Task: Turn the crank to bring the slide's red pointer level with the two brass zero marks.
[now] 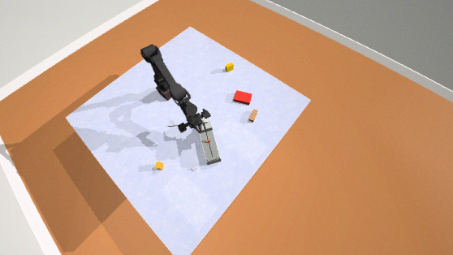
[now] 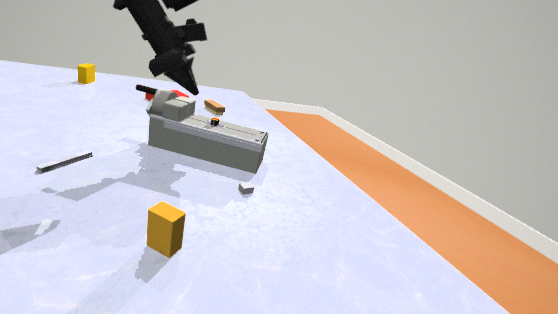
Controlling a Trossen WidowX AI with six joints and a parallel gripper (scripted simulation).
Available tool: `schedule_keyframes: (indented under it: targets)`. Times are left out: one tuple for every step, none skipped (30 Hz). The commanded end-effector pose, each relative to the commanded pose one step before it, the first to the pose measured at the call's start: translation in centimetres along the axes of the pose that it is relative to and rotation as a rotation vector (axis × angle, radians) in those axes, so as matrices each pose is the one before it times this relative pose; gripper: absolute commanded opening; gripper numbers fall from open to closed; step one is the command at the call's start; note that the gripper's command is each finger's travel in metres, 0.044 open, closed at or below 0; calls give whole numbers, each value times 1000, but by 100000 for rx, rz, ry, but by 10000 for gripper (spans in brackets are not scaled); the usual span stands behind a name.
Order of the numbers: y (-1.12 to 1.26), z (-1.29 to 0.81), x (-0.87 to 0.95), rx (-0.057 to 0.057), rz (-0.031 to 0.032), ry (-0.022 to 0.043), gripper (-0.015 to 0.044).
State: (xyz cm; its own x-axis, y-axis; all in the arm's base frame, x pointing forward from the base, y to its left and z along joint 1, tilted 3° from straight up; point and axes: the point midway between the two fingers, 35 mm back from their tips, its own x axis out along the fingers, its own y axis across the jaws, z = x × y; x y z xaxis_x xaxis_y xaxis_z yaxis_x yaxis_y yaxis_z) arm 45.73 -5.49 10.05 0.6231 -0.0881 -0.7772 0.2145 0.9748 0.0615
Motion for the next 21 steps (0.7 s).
schedule_keyframes:
  targets:
    - [-9,0,0,-13,-57,-3,0]
    - [0,0,0,0,0,0,0]
    - [0,0,0,0,0,0,0]
    - [0,0,0,0,0,0,0]
    - [13,-1,0,20,81,5,0]
    - [0,0,0,1,2,0,0]
    - [0,0,0,0,0,0,0]
    - [0,0,0,0,0,0,0]
    - [0,0,0,0,0,0,0]
    - [0,0,0,0,0,0,0]
    - [0,0,0,0,0,0,0]
    - [0,0,0,0,0,0,0]
    - [0,0,0,0,0,0,0]
    - [0,0,0,0,0,0,0]
    - [0,0,0,0,0,0,26]
    - [0,0,0,0,0,0,53]
    - [0,0,0,0,0,0,79]
    - [0,0,0,0,0,0,105]
    - [0,0,0,0,0,0,131]
    - [0,0,0,0,0,0,157]
    - [0,0,0,0,0,0,184]
